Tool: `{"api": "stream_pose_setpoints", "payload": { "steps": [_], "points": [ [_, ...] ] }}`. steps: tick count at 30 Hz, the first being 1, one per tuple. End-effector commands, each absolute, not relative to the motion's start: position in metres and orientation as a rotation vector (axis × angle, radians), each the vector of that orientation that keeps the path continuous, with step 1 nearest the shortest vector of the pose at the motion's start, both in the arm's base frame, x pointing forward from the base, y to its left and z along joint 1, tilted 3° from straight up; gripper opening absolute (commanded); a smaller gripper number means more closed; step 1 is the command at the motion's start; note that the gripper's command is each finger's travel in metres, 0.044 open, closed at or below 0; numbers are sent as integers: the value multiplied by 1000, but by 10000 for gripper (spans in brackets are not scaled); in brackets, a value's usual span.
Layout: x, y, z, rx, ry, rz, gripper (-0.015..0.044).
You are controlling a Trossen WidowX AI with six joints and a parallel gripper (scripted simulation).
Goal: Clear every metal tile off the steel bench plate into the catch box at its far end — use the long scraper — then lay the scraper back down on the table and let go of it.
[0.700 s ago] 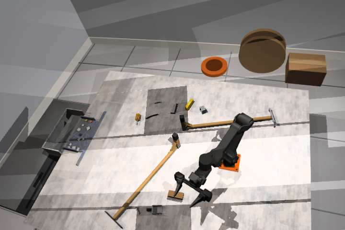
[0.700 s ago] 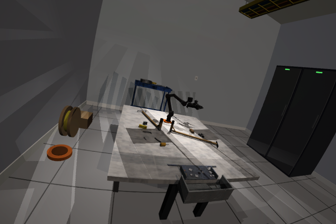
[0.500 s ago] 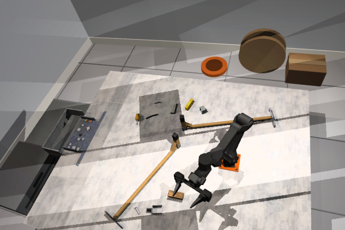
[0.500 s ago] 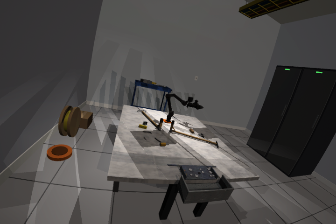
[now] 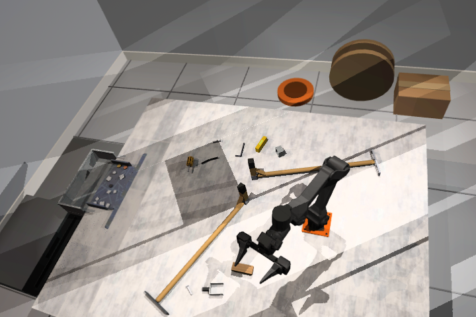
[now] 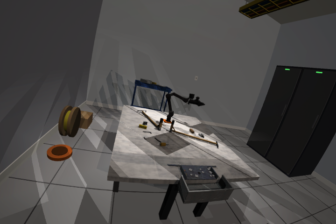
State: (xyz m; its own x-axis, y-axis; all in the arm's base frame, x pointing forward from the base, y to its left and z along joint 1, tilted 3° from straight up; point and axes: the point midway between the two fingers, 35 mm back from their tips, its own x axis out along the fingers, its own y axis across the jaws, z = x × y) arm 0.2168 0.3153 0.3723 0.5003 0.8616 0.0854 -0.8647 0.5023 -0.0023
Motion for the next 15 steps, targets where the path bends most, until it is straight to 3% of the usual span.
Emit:
{"api": "stream_pose_setpoints", "payload": {
  "steps": [1, 15],
  "points": [
    [217, 316, 383, 44, -82, 1049, 440],
    [216, 312, 425, 44, -81, 1049, 440]
  ]
}}
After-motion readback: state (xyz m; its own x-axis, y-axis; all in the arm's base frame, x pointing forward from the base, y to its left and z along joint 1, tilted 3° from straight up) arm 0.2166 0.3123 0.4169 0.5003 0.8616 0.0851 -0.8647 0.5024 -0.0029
